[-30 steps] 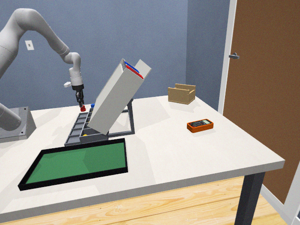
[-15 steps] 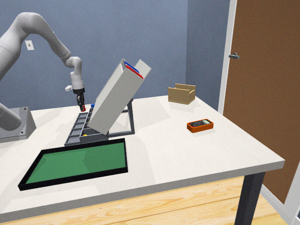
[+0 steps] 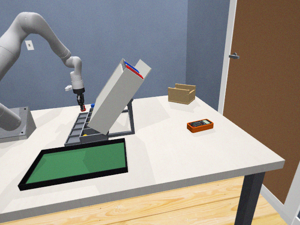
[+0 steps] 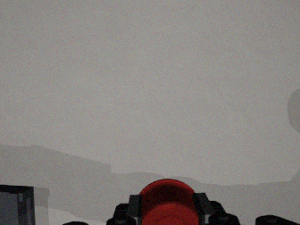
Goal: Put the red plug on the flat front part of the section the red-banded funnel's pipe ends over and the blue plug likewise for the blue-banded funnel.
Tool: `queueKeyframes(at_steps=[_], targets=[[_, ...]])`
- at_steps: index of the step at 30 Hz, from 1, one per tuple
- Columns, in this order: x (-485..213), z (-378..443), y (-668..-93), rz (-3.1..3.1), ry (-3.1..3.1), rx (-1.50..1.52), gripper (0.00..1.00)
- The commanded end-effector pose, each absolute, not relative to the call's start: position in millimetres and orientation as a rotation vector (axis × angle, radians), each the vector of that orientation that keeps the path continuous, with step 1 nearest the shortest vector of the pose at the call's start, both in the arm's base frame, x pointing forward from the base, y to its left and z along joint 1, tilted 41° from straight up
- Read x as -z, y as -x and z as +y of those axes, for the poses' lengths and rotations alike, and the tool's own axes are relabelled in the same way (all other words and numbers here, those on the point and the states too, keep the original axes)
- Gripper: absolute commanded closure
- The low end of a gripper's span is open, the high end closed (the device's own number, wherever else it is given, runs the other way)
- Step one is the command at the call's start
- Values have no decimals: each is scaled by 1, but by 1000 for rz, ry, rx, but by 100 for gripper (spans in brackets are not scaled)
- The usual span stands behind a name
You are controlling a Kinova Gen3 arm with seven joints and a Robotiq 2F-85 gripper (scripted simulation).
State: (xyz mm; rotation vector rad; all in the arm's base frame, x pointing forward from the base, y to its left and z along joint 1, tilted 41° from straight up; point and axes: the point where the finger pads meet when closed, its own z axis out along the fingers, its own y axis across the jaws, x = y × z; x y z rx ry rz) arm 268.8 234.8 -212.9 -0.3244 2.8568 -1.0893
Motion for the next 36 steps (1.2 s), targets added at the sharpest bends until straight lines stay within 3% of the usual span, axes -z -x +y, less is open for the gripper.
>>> queueKeyframes(at_steps=[1, 23, 24, 36], targets=[[214, 235, -269, 2857, 325, 1088, 100], [213, 236, -269, 2857, 325, 1086, 100], [159, 280, -259, 2857, 325, 1086, 100], [127, 307, -254, 2857, 325, 1086, 100]])
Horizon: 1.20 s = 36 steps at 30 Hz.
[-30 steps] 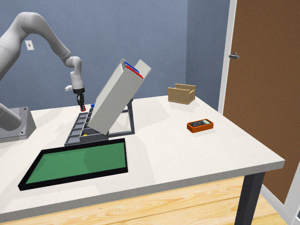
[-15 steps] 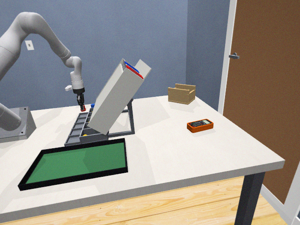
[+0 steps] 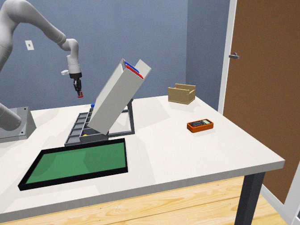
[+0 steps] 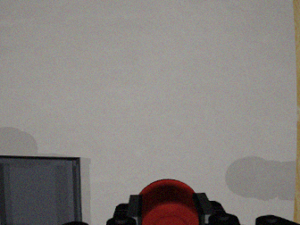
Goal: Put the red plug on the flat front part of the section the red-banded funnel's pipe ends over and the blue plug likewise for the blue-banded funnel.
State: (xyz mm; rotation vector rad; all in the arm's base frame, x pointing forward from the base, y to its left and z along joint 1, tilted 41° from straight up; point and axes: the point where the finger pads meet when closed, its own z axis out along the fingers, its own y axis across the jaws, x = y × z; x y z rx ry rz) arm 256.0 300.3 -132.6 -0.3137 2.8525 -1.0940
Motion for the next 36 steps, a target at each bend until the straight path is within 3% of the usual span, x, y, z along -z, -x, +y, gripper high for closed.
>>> queueKeyframes(at_steps=[1, 4, 5, 13, 21, 22, 28, 36], targets=[[127, 307, -254, 2857, 325, 1086, 100], [127, 307, -254, 2857, 325, 1086, 100], [83, 255, -270, 2854, 315, 1085, 100], [29, 198, -287, 2854, 315, 1085, 100], [29, 198, -287, 2854, 315, 1085, 100], [-15, 146, -299, 2846, 305, 1126, 100], [-65, 94, -315, 2846, 305, 1126, 100], [-68, 91, -316, 2846, 305, 1126, 100]])
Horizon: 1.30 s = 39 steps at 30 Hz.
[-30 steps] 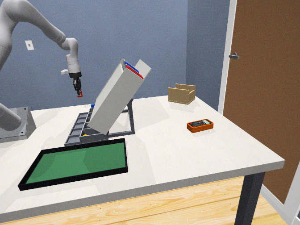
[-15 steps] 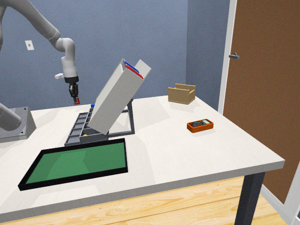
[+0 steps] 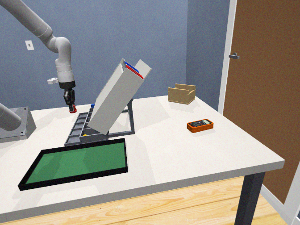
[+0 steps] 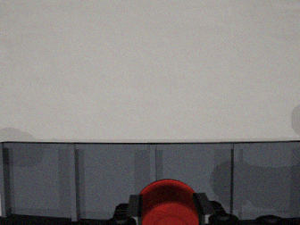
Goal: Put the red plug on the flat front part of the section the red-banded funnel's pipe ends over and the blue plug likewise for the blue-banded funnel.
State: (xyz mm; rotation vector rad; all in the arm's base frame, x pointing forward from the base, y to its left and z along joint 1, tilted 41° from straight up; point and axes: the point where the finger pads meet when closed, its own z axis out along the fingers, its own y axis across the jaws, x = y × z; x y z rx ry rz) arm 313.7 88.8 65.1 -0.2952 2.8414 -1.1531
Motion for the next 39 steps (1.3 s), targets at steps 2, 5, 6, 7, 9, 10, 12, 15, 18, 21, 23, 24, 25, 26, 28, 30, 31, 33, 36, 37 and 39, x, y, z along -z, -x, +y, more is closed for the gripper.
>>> queueKeyframes(at_steps=[2, 5, 6, 7, 9, 10, 12, 15, 18, 21, 23, 24, 25, 26, 28, 30, 31, 33, 36, 37, 39], targets=[[-68, 91, -316, 2846, 305, 1126, 100], [-120, 39, -333, 2845, 295, 1045, 100], [-127, 31, -335, 2845, 295, 1045, 100], [-138, 20, -339, 2845, 295, 1045, 100], [-156, 5, -344, 2845, 295, 1045, 100], [-156, 5, -344, 2845, 295, 1045, 100], [-156, 5, -344, 2845, 295, 1045, 100], [-156, 5, -344, 2845, 295, 1045, 100], [-156, 5, -344, 2845, 295, 1045, 100], [-135, -13, -350, 2842, 294, 1046, 100], [-135, -13, -350, 2842, 294, 1046, 100], [-135, -13, -350, 2842, 294, 1046, 100], [-135, -13, -350, 2842, 294, 1046, 100], [-135, -13, -350, 2842, 294, 1046, 100], [-135, -13, -350, 2842, 294, 1046, 100], [-135, -13, -350, 2842, 294, 1046, 100], [-135, -13, -350, 2842, 294, 1046, 100], [-135, -13, -350, 2842, 294, 1046, 100], [-135, -13, -350, 2842, 294, 1046, 100], [-118, -27, -353, 2843, 294, 1047, 100], [-118, -27, -353, 2843, 294, 1047, 100]])
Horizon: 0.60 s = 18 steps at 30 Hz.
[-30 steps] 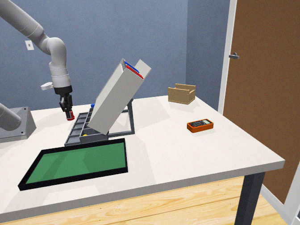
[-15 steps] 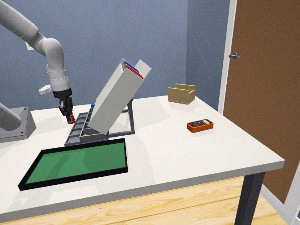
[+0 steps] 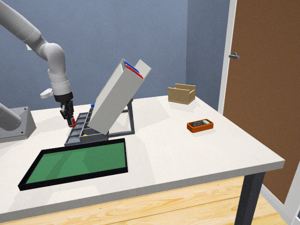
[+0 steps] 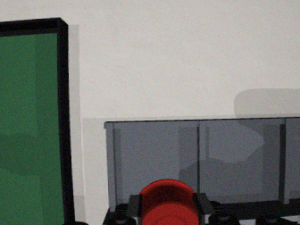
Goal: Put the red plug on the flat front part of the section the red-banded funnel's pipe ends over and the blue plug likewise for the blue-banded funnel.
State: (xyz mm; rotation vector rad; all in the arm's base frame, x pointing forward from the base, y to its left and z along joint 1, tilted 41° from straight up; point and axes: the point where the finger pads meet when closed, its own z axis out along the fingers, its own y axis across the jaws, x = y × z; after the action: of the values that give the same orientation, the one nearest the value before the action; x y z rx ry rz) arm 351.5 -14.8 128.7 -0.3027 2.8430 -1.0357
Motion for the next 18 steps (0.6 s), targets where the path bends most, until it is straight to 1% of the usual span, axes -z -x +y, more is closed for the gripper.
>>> queueKeyframes(at_steps=[1, 14, 15, 18], targets=[[-118, -27, -353, 2843, 294, 1047, 100], [-118, -27, -353, 2843, 294, 1047, 100], [-100, -41, -356, 2845, 299, 1049, 100], [-100, -41, -356, 2845, 299, 1049, 100]])
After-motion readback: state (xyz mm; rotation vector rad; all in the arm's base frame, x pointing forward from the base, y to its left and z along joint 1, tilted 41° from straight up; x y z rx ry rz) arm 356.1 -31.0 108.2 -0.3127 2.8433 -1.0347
